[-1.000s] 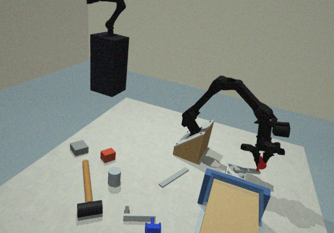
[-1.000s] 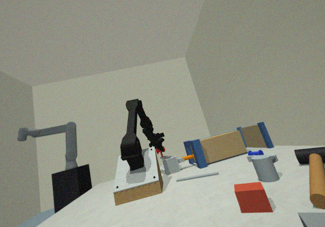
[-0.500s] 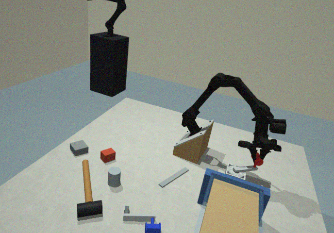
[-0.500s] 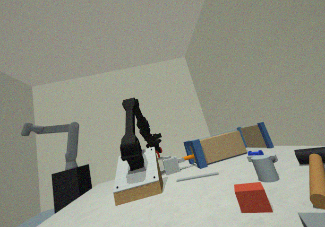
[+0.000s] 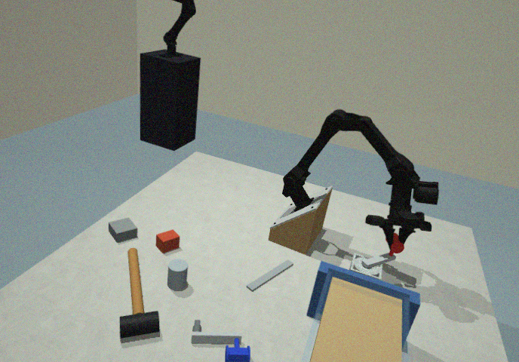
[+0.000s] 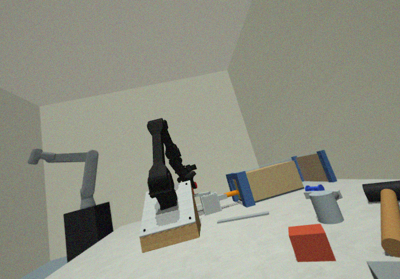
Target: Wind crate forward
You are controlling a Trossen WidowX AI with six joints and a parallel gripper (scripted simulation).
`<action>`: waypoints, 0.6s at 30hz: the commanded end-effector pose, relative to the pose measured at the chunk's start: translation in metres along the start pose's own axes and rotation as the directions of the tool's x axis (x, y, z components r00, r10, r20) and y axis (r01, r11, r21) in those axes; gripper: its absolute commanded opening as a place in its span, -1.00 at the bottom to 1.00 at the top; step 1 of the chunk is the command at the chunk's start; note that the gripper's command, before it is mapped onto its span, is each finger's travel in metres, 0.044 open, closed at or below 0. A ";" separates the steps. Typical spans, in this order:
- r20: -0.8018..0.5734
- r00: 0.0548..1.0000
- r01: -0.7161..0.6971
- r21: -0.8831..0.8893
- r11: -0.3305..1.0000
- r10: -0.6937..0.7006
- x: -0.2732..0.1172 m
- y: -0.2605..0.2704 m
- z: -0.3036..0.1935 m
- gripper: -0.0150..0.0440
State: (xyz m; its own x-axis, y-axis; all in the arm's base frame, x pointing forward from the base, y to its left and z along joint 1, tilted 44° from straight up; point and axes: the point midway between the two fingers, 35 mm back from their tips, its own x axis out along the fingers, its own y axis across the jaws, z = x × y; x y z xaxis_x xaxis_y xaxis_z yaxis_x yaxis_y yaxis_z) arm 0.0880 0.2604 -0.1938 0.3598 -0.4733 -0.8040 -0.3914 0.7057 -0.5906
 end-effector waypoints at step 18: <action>-0.020 1.000 0.012 -0.015 1.000 -0.012 -0.011 -0.026 -0.030 -0.49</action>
State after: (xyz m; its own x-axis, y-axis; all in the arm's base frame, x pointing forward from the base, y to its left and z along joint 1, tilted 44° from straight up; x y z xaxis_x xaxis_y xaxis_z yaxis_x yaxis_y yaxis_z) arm 0.0741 0.2412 -0.1768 0.3543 -0.4750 -0.8055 -0.3922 0.7064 -0.5891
